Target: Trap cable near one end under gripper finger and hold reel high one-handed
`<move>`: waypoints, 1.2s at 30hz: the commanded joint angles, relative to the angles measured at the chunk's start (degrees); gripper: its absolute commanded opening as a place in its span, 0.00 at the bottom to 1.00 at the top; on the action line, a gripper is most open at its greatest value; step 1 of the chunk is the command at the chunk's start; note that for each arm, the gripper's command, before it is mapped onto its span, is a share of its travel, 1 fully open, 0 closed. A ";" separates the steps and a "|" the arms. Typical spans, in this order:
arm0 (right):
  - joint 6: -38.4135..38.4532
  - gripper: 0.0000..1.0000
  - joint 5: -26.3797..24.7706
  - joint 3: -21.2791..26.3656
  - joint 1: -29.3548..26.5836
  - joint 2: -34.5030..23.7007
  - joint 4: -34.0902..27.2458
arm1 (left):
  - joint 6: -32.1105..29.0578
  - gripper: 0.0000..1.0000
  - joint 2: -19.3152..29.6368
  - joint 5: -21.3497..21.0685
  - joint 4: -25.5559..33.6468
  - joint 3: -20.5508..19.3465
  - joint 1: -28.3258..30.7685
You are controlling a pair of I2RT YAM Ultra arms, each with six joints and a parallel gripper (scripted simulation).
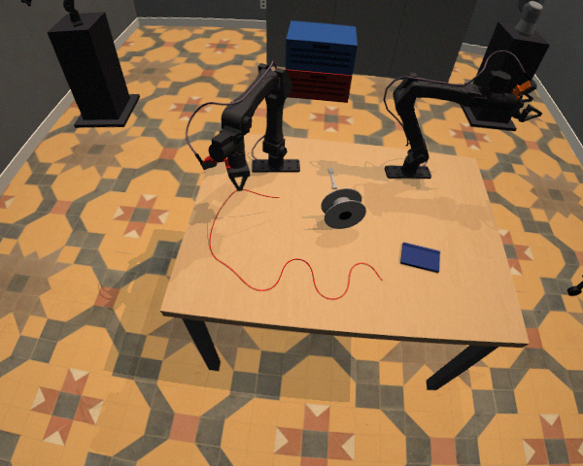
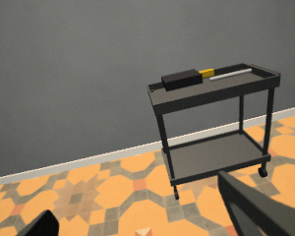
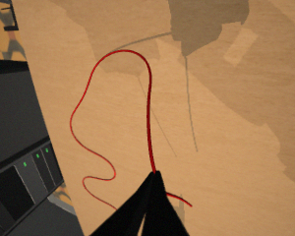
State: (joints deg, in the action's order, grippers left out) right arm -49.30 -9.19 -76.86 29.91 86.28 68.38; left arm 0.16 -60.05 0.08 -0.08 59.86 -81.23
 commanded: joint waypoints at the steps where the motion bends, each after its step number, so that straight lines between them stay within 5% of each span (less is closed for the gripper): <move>1: -1.86 0.00 -1.01 -1.97 0.98 -1.20 1.66 | -0.60 1.00 -0.23 -0.35 -0.71 -0.88 -0.63; 18: -5.01 0.00 -2.66 -4.66 2.34 -3.57 2.82 | -0.60 1.00 -0.23 -0.35 -0.71 -0.88 -0.63; 36: -5.40 0.00 -2.83 -0.49 1.97 -4.60 0.35 | -0.60 1.00 -0.23 -0.35 -0.71 -0.88 -0.63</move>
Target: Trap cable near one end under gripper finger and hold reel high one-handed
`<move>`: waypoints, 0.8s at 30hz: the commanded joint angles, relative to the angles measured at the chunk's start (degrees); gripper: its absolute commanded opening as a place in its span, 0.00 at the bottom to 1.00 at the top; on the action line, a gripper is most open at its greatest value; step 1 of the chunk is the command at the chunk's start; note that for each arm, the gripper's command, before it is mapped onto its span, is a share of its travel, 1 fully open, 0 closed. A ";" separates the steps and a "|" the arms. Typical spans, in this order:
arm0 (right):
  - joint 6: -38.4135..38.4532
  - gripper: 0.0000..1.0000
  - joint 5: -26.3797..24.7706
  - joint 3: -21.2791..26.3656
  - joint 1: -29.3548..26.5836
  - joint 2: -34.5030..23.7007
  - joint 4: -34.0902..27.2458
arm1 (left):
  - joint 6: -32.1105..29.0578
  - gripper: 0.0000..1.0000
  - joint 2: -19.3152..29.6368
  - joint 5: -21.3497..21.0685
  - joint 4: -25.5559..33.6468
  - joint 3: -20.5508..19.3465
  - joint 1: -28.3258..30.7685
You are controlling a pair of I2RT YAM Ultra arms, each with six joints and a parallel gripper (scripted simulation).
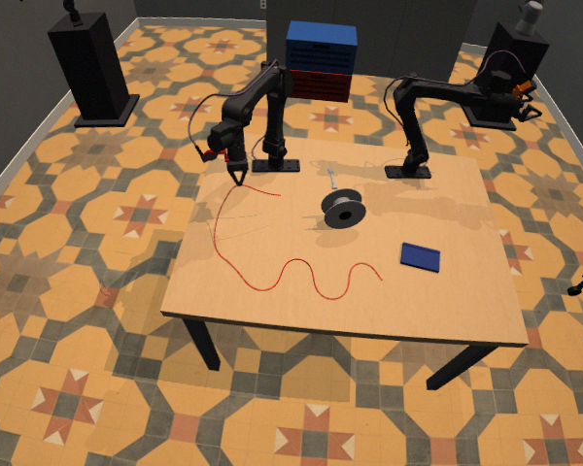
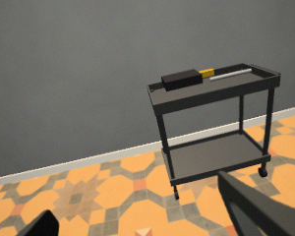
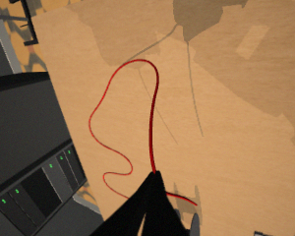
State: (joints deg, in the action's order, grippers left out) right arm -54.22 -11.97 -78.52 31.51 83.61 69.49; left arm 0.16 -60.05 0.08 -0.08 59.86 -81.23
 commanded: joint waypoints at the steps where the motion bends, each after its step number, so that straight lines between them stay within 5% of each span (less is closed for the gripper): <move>1: -0.50 0.00 -0.05 0.30 0.34 -1.26 -0.20 | -0.60 1.00 -0.23 -0.35 -0.71 -0.88 -0.63; 24: -6.85 0.00 2.05 -1.31 -7.01 -2.11 -1.46 | -0.60 1.00 -0.23 -0.35 -0.71 -0.88 -0.63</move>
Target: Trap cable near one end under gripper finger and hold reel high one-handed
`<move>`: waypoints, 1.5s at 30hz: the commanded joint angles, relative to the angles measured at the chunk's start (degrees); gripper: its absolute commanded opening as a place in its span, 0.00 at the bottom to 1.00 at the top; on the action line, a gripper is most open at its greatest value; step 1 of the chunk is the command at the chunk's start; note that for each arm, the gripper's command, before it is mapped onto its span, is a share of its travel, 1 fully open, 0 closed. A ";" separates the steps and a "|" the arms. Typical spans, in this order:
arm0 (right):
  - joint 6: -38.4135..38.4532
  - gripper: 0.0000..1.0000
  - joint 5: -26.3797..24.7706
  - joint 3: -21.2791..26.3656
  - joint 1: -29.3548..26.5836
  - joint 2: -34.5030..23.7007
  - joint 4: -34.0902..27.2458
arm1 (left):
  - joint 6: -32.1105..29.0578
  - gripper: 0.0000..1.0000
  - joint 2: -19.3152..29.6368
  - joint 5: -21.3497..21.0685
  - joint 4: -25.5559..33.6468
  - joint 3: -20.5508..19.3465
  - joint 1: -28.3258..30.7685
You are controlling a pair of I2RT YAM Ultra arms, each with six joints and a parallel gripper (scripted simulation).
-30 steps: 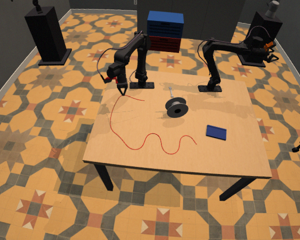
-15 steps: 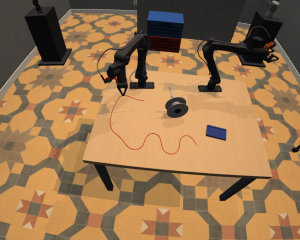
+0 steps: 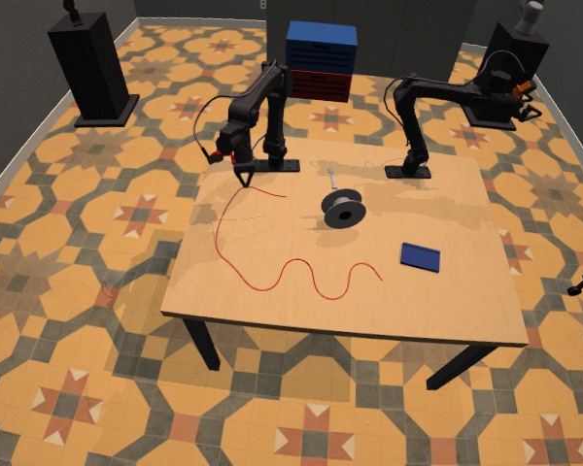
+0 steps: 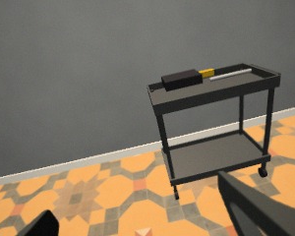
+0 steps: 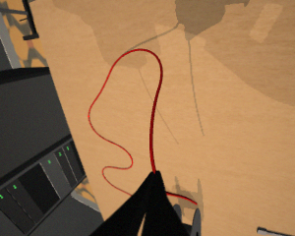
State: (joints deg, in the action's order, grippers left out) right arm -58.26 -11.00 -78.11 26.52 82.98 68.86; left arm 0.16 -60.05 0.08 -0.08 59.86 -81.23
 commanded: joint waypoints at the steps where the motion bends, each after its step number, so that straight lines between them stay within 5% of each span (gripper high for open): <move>1: -3.57 0.00 1.28 -2.22 -2.80 -1.38 -0.79 | -0.60 1.00 -0.23 -0.35 -0.71 -0.88 -0.63; 23: -19.15 0.00 6.64 -7.72 -19.19 3.64 0.98 | -0.60 1.00 -0.23 -0.35 -0.71 -0.88 -0.63; 45: -23.05 0.00 8.19 -8.44 -22.59 3.81 0.60 | -0.60 1.00 -0.23 -0.35 -0.71 -0.88 -0.63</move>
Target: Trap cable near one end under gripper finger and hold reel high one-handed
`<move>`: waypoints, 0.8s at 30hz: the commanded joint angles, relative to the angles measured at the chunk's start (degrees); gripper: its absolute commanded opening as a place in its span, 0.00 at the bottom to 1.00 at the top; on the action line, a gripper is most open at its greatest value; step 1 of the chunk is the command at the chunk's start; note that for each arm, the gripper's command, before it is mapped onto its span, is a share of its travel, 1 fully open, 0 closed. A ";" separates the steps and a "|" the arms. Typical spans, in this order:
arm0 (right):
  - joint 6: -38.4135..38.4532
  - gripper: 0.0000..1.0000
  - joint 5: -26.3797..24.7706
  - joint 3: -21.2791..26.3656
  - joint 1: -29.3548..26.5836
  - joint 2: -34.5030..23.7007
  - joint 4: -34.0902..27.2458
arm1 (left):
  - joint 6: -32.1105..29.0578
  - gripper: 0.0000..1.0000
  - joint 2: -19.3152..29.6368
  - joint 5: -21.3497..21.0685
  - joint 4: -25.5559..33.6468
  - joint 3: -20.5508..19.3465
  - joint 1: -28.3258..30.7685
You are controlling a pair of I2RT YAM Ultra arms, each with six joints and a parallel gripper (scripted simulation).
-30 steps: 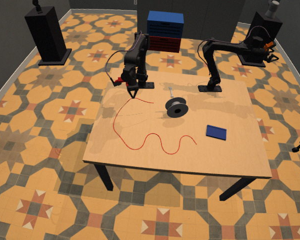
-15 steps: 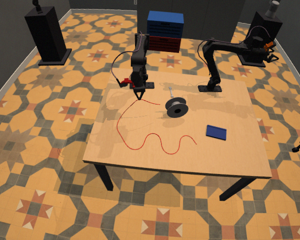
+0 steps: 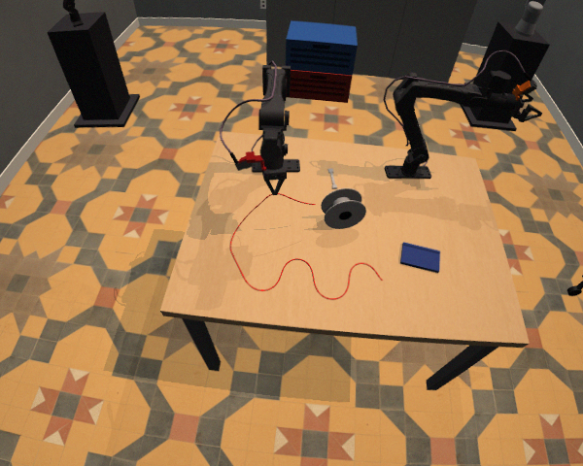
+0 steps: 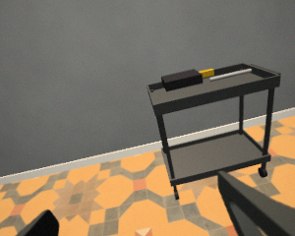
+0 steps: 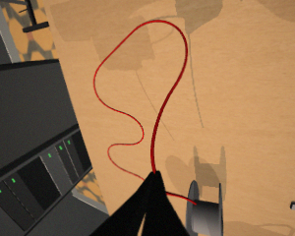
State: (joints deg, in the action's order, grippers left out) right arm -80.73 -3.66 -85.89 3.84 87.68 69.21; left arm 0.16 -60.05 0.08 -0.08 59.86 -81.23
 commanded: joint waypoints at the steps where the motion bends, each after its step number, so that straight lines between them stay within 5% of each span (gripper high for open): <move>1: -0.54 0.00 0.83 0.29 0.44 -1.29 -0.13 | -0.60 1.00 -0.23 -0.35 -0.71 -0.88 -0.63; 24: 0.70 0.00 0.69 1.72 0.47 -2.29 -0.41 | -0.60 1.00 -0.23 -0.35 -0.71 -0.88 -0.63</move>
State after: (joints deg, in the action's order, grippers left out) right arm -80.75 -3.62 -84.77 4.25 87.07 68.73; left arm 0.16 -60.05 0.08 -0.08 59.86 -81.23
